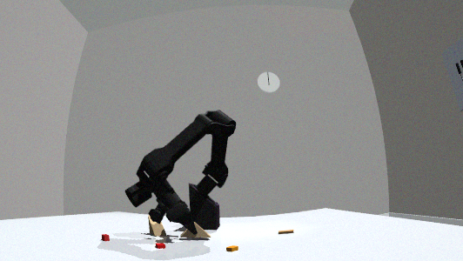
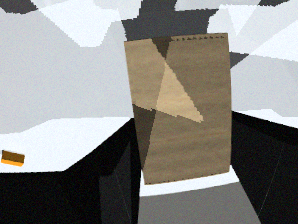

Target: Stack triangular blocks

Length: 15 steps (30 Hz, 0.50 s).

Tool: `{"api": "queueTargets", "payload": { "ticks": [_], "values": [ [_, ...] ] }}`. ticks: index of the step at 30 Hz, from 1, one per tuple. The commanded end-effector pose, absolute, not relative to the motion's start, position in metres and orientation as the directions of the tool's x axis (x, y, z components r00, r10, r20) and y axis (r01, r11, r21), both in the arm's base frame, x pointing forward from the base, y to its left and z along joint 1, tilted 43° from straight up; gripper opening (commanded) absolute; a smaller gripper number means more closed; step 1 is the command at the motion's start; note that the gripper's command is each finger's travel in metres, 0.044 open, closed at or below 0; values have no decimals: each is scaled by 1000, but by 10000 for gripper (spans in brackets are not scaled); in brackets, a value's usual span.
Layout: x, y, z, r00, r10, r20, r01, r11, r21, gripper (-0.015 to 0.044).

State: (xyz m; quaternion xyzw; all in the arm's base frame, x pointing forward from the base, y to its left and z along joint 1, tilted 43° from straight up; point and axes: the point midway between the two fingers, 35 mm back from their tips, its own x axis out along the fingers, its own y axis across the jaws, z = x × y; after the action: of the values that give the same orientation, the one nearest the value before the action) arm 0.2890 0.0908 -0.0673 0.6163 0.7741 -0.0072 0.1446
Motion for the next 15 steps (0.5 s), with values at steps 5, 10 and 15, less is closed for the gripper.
{"api": "queueTargets", "payload": {
  "ticks": [5, 10, 15],
  "values": [
    [293, 63, -40, -181, 953, -242, 967, 217, 130, 0],
    [292, 46, -22, -175, 954, -243, 974, 204, 102, 0],
    [291, 31, -4, -169, 956, -241, 979, 191, 75, 0]
  ]
}}
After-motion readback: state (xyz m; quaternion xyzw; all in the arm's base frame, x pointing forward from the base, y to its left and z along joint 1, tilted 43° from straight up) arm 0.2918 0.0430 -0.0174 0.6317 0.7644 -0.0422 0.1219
